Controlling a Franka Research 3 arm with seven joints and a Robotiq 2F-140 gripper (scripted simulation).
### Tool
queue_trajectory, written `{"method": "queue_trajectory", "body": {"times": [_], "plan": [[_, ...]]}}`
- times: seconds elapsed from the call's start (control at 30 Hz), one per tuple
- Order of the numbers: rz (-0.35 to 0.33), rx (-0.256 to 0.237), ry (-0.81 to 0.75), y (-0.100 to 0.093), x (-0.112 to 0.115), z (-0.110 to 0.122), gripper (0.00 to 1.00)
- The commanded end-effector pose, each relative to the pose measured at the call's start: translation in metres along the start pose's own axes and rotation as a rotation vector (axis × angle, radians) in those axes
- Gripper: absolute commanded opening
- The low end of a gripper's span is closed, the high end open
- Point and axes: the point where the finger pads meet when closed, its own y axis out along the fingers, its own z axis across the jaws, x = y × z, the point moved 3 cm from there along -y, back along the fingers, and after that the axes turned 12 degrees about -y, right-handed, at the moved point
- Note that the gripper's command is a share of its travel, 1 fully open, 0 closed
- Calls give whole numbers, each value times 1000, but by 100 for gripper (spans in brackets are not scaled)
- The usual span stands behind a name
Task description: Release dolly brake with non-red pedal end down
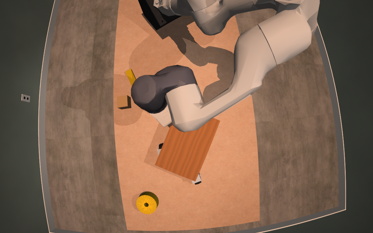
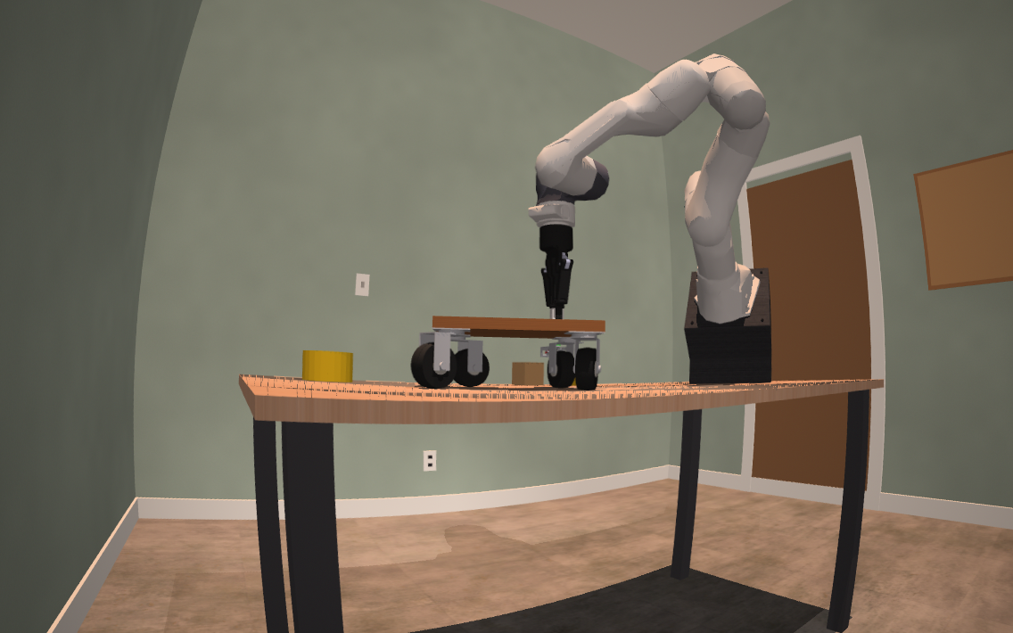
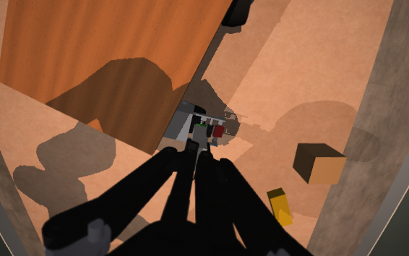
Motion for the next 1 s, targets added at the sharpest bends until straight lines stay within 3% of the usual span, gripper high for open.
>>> {"method": "queue_trajectory", "body": {"times": [0.0,0.97], "plan": [[5,8,-9,4,-1,3,0],[5,8,-9,9,-1,3,0]]}}
